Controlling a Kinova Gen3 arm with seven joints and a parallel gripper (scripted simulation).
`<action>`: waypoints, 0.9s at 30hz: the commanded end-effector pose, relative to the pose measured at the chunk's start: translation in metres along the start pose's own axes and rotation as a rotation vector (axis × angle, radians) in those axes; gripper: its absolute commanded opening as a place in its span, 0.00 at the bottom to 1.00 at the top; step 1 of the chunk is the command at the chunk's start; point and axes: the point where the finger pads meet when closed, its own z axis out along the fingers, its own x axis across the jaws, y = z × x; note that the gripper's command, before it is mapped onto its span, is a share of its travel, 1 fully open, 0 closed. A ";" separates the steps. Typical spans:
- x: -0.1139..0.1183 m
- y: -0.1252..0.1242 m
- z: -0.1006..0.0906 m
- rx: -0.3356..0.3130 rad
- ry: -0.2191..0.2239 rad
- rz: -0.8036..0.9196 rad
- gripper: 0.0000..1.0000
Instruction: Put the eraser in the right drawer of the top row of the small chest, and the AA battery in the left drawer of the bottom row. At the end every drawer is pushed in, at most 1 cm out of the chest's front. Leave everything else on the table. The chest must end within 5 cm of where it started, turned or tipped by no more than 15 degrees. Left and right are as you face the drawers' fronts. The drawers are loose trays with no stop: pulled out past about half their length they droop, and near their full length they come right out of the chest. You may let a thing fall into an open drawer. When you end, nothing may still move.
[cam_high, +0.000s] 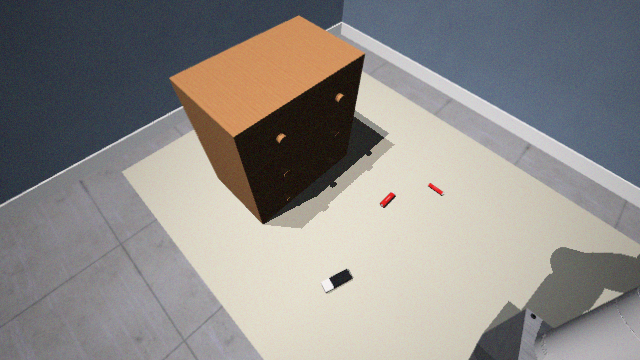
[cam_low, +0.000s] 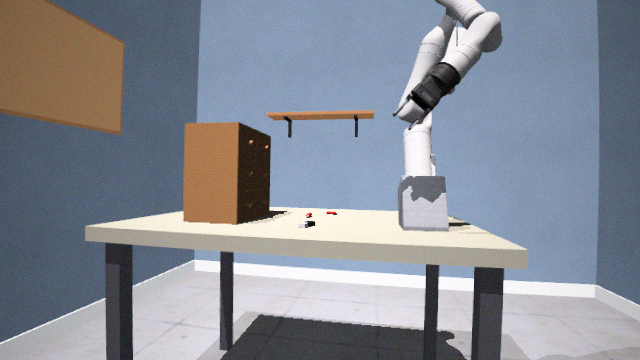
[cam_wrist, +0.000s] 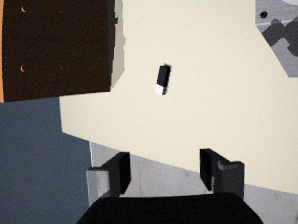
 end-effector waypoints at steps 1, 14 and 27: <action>0.000 0.000 0.000 -0.001 0.000 0.001 1.00; 0.000 0.000 0.000 -0.001 0.000 0.001 1.00; -0.025 -0.005 0.006 0.067 0.030 0.110 1.00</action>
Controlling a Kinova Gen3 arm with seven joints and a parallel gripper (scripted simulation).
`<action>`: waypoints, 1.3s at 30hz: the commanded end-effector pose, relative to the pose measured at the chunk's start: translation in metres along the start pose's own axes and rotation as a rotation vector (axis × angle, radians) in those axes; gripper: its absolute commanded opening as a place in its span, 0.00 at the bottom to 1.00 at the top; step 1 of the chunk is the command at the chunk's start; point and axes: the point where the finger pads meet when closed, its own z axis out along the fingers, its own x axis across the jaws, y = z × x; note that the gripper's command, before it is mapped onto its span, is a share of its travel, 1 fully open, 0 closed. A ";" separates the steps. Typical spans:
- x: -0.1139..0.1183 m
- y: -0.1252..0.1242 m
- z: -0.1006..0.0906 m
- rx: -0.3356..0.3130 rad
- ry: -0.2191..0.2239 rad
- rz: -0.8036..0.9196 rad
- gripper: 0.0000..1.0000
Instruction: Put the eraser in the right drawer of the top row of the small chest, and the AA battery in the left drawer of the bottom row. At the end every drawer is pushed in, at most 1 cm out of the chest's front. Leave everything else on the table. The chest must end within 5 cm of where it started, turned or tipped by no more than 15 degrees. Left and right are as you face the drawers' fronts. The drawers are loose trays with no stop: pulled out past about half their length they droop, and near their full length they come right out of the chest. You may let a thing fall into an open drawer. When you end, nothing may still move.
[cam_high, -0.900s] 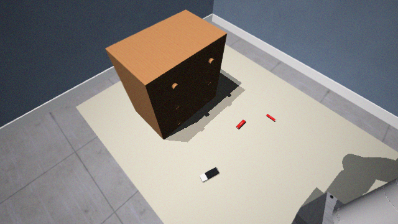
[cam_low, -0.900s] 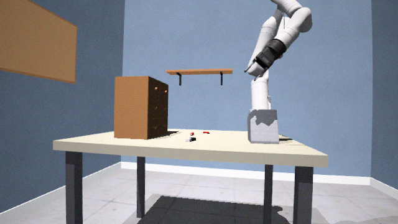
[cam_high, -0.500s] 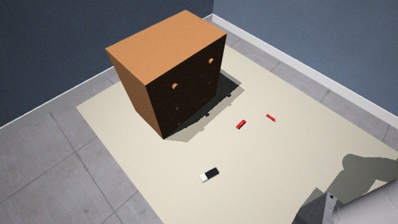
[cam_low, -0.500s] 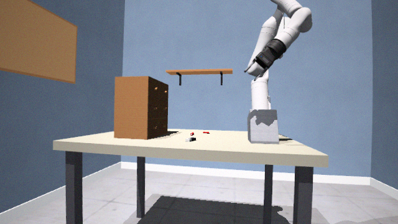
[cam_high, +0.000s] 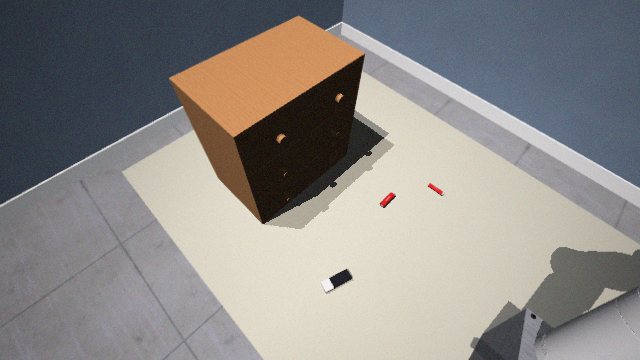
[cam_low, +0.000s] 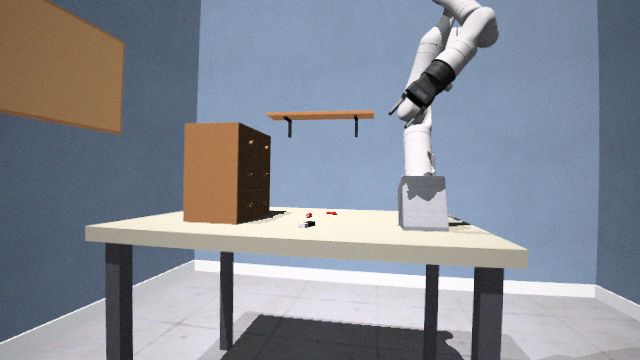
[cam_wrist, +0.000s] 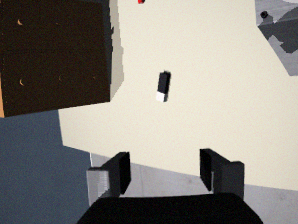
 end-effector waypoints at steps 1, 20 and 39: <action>-0.020 -0.002 0.005 0.049 0.027 0.082 1.00; -0.186 -0.113 0.064 0.495 0.302 0.927 1.00; -0.249 -0.252 0.078 0.669 0.470 1.483 1.00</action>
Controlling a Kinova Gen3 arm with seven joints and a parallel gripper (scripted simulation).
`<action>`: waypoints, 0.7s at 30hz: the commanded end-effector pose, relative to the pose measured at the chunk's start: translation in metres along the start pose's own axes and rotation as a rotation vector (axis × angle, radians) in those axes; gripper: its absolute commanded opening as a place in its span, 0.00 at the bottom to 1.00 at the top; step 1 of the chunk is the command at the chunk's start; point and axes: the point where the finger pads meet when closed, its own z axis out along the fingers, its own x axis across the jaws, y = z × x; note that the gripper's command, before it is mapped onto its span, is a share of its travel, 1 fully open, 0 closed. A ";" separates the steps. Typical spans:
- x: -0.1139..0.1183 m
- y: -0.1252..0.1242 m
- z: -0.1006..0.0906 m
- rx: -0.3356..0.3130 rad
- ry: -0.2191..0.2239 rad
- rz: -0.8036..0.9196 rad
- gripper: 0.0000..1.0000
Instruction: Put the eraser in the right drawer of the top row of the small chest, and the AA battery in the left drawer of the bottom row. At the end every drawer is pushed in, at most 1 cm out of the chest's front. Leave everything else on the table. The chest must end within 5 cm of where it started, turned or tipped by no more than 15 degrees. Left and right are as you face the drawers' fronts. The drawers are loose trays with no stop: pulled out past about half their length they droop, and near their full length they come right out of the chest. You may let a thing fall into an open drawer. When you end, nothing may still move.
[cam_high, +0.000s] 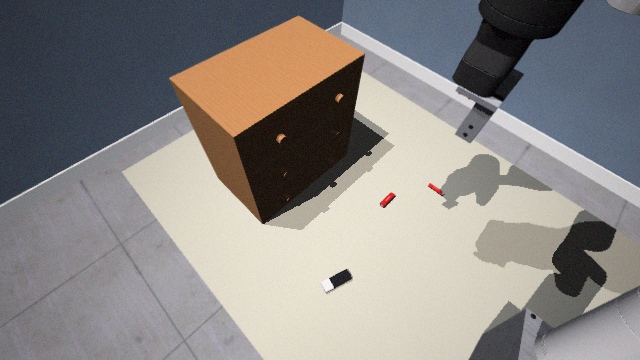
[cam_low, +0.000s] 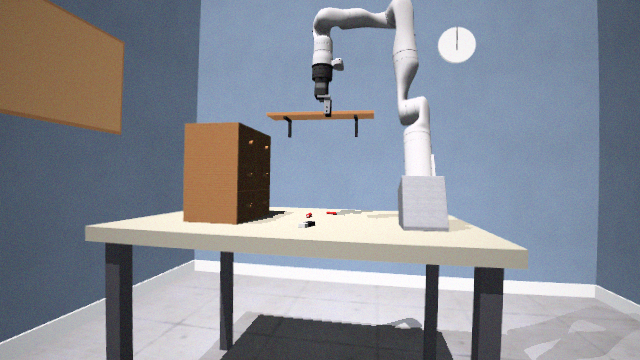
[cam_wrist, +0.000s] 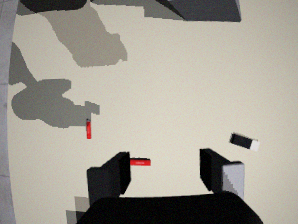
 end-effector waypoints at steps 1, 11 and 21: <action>-0.013 0.004 -0.001 0.020 0.024 0.037 1.00; -0.019 0.005 -0.001 0.019 0.016 0.057 1.00; -0.019 0.005 -0.001 0.019 0.016 0.057 1.00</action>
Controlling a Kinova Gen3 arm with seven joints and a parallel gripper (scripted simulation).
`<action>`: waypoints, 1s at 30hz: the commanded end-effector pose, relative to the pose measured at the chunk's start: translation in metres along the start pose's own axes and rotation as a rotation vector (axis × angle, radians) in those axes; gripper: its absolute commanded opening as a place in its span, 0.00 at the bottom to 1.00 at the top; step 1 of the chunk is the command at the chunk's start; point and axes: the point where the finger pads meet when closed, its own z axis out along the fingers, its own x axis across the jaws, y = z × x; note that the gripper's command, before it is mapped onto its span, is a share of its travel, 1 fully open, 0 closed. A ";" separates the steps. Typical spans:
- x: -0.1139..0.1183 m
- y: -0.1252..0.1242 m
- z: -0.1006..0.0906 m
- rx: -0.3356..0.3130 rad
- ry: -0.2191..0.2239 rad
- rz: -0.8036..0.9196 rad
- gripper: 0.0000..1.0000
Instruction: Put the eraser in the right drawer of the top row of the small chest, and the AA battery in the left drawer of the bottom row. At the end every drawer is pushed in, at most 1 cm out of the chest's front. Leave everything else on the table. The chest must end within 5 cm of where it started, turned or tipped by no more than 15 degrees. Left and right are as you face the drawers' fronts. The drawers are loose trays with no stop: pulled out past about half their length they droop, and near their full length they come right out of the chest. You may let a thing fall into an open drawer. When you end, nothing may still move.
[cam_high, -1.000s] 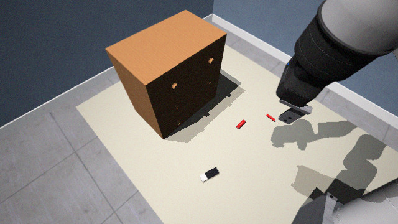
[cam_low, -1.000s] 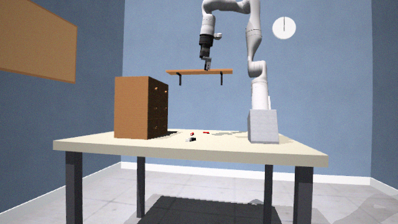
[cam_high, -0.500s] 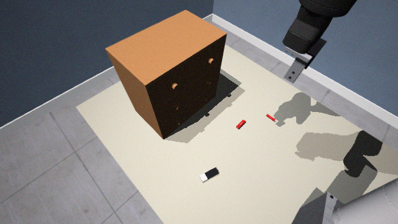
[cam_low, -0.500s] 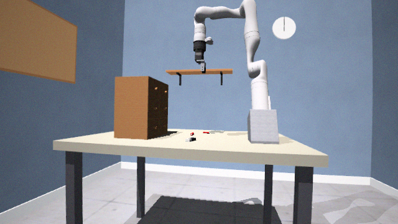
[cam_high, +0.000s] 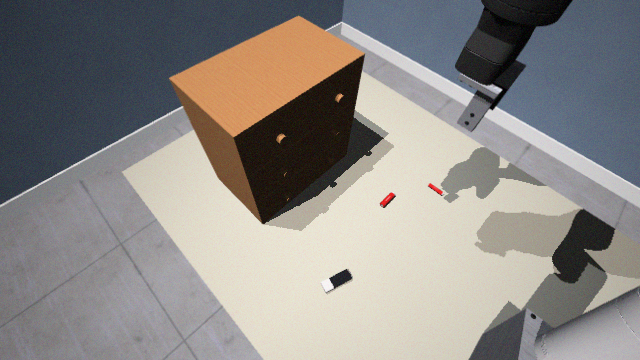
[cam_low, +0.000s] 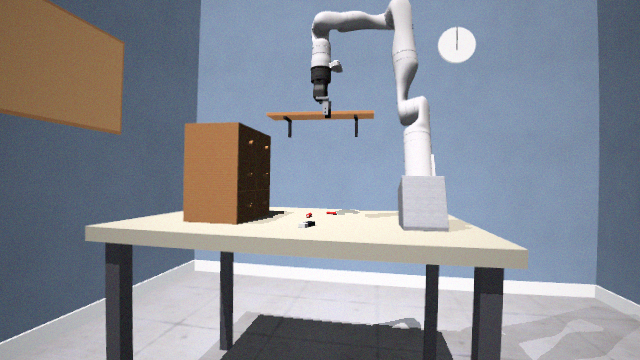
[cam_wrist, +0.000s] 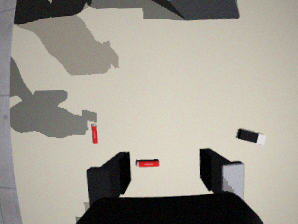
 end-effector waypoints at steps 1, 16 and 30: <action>0.001 -0.001 -0.001 0.003 0.006 -0.005 1.00; 0.002 0.015 -0.016 0.006 0.005 -0.017 1.00; 0.000 0.050 -0.053 0.003 0.004 -0.008 1.00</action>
